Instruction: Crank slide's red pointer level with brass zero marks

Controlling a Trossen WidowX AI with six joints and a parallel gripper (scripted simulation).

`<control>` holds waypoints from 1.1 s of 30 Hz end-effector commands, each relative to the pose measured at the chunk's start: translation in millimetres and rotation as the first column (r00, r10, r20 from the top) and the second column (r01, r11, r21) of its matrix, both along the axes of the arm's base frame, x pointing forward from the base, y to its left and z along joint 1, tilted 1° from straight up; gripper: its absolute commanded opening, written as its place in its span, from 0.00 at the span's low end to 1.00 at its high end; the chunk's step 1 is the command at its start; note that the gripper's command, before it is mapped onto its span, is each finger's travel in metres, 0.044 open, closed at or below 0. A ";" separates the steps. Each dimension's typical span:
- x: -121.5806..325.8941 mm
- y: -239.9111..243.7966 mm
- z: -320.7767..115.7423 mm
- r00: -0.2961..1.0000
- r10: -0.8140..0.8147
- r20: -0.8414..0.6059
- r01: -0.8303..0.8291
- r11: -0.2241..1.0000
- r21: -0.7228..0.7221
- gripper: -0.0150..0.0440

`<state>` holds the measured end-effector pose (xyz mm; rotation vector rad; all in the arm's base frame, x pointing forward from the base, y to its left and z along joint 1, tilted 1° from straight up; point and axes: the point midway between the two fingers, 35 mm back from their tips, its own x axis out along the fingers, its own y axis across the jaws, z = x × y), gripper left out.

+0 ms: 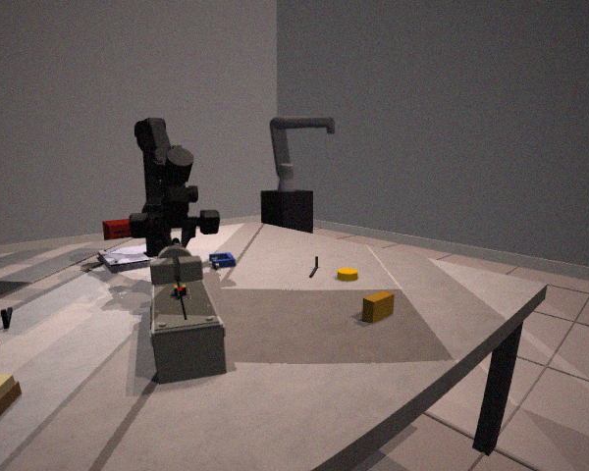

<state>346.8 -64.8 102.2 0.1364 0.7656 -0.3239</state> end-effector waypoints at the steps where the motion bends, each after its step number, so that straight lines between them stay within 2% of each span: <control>1: 2.9 8.5 -2.1 1.000 0.022 0.002 -0.022 1.000 0.013 0.25; 33: 6.2 17.6 -11.6 1.000 0.022 0.003 -0.022 1.000 0.013 0.25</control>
